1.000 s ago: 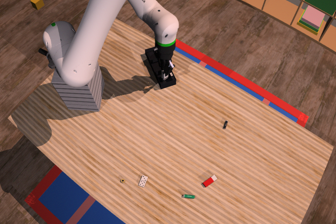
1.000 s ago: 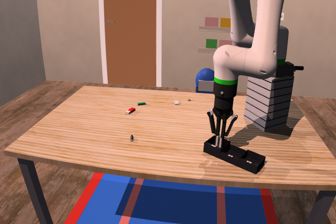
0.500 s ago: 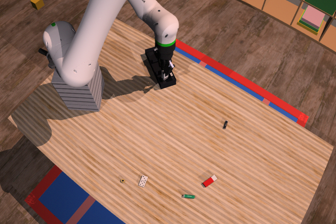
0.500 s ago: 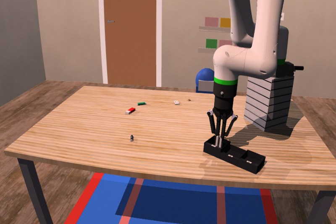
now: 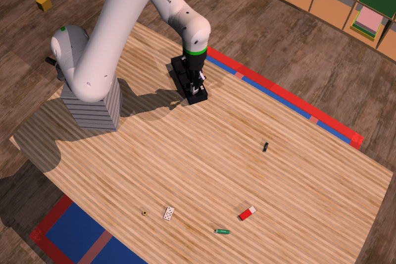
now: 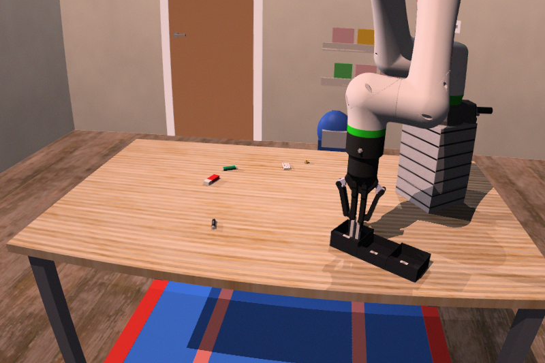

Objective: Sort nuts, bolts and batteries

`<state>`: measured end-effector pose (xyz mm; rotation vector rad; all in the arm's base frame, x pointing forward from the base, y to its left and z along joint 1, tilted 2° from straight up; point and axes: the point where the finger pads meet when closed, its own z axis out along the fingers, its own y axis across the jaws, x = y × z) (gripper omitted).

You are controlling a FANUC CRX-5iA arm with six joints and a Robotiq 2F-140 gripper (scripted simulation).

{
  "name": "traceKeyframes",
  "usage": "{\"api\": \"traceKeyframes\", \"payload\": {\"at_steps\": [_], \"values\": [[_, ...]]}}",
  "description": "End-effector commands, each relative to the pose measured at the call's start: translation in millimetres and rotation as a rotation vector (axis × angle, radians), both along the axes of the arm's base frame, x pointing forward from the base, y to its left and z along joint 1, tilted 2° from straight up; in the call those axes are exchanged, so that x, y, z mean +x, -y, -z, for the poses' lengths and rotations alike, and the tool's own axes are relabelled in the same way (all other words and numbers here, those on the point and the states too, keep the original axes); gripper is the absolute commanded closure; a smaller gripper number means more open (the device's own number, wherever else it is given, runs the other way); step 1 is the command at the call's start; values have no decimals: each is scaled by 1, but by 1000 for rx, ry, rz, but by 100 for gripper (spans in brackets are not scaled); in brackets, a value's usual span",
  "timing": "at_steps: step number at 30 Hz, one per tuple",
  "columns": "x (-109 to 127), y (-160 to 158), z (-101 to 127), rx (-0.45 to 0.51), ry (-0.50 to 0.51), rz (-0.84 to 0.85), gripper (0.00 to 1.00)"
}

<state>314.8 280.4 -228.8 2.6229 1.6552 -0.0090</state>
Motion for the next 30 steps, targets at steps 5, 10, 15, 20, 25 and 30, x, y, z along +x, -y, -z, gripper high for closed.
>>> {"api": "traceKeyframes", "payload": {"at_steps": [5, 10, 15, 20, 25, 30], "values": [[0, 0, 0, 0, 0, 0, 85], [0, 0, 0, 0, 0, 0, 85], [0, 0, -4, 0, 0, 0, 85], [0, 0, -11, 0, 0, 0, 85], [0, -1, -15, 0, 0, 0, 85], [0, -1, -21, 0, 0, 0, 85]]}}
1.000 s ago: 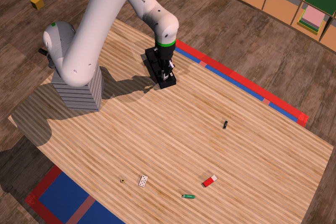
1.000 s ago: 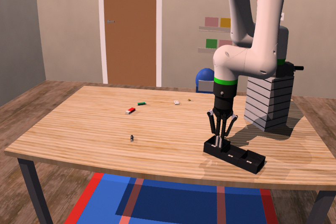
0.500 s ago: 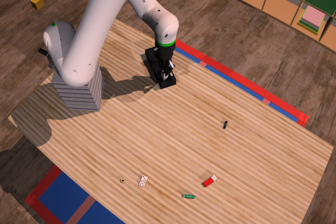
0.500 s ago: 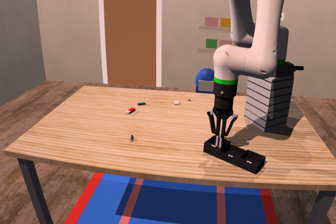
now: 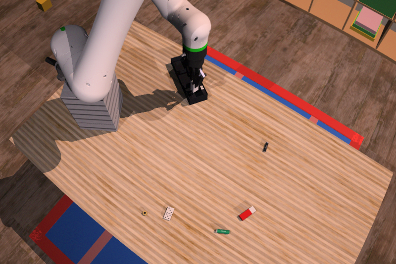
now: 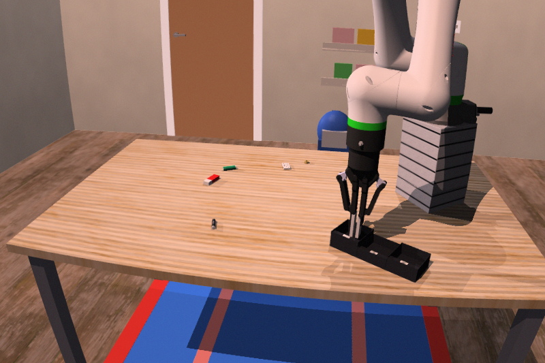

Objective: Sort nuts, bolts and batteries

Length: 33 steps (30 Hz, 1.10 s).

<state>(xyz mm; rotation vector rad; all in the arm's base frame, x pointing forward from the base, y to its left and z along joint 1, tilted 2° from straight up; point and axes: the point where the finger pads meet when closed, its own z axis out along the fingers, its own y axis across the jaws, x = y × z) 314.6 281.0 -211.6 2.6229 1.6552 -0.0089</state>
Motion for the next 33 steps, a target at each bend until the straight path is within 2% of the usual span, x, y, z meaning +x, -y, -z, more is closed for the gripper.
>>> {"api": "traceKeyframes", "payload": {"at_steps": [1, 11, 16, 21, 33], "values": [[0, 0, -6, 0, 0, 0, 85], [0, -1, -24, 0, 0, 0, 85], [-1, -2, -42, 0, 0, 0, 85], [-1, -2, -42, 0, 0, 0, 85], [-37, -36, -40, 0, 0, 0, 85]]}}
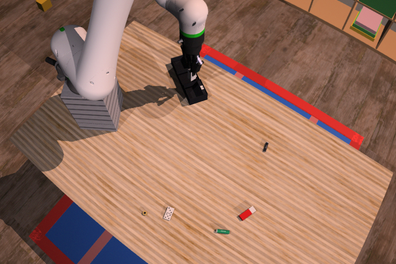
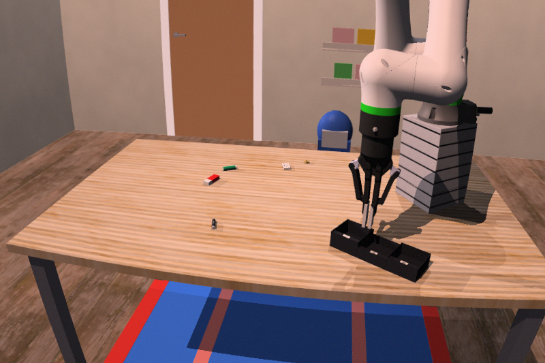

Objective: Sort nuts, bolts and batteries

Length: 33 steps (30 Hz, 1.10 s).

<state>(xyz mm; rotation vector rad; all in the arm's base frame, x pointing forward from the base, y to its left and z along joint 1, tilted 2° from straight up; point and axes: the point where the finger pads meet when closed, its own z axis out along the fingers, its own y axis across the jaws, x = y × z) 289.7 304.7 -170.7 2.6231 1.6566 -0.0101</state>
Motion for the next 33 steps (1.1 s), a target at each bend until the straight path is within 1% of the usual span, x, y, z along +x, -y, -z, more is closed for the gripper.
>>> {"api": "traceKeyframes", "payload": {"at_steps": [1, 7, 13, 27, 29, 33], "values": [[-16, -15, 1, 0, 1, 1, 85], [-38, -36, 2, 0, 1, 1, 85], [-38, -36, 2, 0, 1, 1, 85], [-37, -34, 39, 0, 1, 1, 85], [-37, -34, 39, 0, 1, 1, 85], [-37, -34, 50, 0, 1, 1, 85]]}}
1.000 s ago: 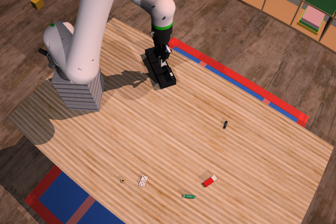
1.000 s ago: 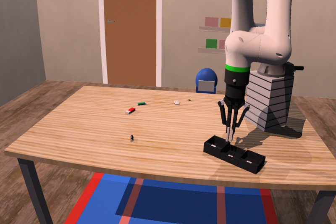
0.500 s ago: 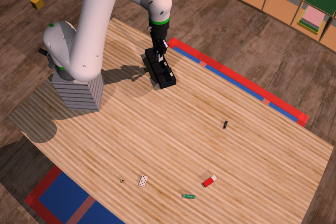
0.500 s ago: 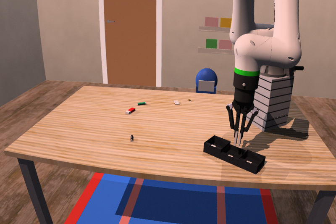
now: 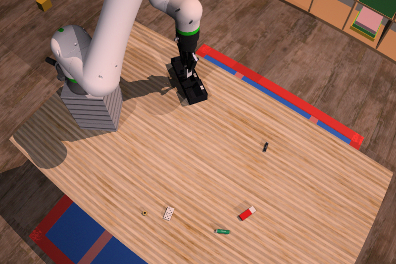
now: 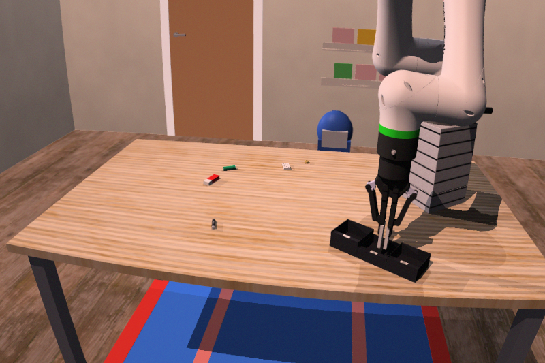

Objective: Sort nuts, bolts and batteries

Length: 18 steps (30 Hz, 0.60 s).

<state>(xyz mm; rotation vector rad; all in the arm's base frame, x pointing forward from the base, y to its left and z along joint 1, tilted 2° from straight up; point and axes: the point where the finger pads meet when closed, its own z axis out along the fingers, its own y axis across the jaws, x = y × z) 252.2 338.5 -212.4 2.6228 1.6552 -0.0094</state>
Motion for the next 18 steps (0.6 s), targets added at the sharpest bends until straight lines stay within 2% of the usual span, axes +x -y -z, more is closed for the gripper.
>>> {"api": "traceKeyframes", "payload": {"at_steps": [1, 5, 18], "values": [[0, 0, 11, 0, 0, 0, 85], [1, 0, 19, 0, 0, 0, 85], [1, 0, 19, 0, 0, 0, 85]]}}
